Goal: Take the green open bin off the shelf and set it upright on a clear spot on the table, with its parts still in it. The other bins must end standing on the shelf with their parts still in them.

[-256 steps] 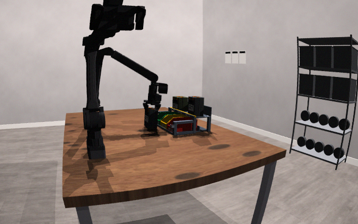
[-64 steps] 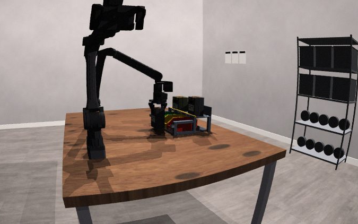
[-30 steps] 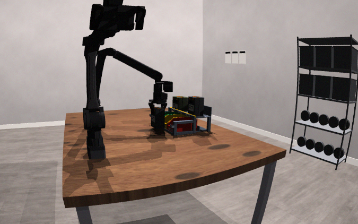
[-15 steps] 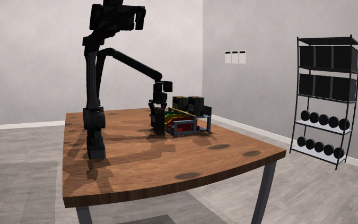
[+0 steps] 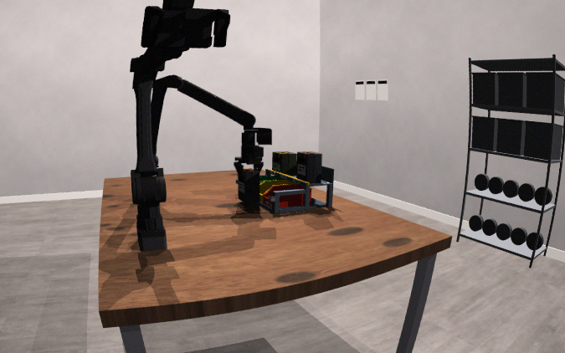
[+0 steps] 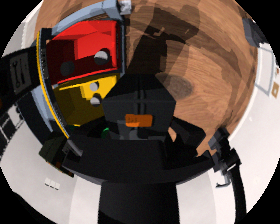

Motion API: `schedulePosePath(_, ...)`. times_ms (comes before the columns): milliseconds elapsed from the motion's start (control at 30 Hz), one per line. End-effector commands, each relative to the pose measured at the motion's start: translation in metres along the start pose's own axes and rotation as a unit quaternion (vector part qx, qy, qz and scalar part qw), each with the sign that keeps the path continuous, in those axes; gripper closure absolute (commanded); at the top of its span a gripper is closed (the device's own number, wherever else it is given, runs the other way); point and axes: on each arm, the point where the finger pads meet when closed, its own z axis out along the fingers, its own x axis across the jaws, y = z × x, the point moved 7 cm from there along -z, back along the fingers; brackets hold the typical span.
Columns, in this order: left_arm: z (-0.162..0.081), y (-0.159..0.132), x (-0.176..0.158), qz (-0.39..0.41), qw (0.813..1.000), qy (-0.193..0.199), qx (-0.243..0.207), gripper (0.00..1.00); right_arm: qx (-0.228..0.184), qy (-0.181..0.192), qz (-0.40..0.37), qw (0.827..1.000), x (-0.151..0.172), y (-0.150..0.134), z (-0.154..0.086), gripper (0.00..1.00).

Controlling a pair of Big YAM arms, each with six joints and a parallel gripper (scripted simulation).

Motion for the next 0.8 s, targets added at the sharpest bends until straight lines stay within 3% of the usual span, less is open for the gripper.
schedulePosePath(0, 0.027, 0.001, 0.009, 0.0, 1.0, 0.006, -0.001, 1.0, -0.026, -0.004, -0.004, 1.0, -0.005, 0.015, -0.007, 0.0)
schedulePosePath(767, 0.039, -0.004, 0.006, -0.002, 1.0, -0.008, 0.007, 1.0, -0.026, -0.004, -0.004, 1.0, -0.005, 0.015, -0.007, 0.0)
